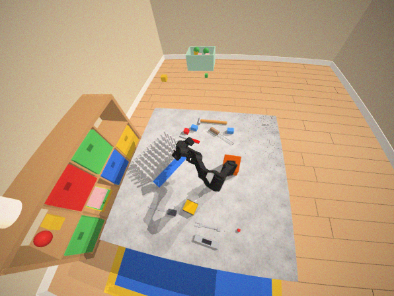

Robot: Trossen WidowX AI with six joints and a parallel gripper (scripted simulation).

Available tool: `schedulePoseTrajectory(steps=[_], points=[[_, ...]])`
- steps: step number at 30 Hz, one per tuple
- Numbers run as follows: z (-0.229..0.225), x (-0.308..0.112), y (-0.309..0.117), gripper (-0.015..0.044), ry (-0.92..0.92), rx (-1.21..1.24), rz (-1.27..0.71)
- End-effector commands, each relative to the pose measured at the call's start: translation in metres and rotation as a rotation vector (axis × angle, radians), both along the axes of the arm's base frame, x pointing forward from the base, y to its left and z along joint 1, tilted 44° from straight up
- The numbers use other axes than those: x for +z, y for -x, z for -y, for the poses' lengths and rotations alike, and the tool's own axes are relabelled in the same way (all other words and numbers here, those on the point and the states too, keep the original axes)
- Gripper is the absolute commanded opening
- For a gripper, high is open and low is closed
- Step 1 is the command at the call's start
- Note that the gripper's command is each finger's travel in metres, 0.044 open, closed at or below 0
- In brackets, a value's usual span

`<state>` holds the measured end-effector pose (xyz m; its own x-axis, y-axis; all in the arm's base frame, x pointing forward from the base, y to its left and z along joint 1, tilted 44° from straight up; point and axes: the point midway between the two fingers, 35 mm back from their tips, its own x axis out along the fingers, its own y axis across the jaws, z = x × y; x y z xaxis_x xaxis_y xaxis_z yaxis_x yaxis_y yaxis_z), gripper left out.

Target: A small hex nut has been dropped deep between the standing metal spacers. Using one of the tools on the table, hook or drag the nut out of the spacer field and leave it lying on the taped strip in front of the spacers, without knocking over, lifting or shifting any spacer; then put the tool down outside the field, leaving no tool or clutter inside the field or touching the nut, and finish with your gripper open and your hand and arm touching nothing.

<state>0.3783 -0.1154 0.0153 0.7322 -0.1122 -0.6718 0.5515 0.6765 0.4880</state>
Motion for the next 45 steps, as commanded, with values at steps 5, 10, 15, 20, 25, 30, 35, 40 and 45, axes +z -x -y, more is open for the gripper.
schedulePoseTrajectory(steps=[5,10,15,20,25,30,35,40,45], points=[[0.084,-0.079,0.030,0.0440,-0.469,-0.680,-0.234],[0.115,-0.114,0.056,0.0440,-0.656,-1.026,-0.319],[0.139,-0.149,0.089,0.0440,-0.817,-1.395,-0.391],[0.156,-0.181,0.127,0.0440,-0.946,-1.782,-0.451],[0.165,-0.210,0.168,0.0440,-1.032,-2.187,-0.502],[0.165,-0.236,0.210,0.0440,-1.060,-2.609,-0.545],[0.164,-0.244,0.223,0.0440,-1.052,-2.749,-0.558],[0.164,-0.244,0.223,0.0440,-1.052,-2.749,-0.558],[0.164,-0.244,0.223,0.0440,-1.052,-2.749,-0.558]])
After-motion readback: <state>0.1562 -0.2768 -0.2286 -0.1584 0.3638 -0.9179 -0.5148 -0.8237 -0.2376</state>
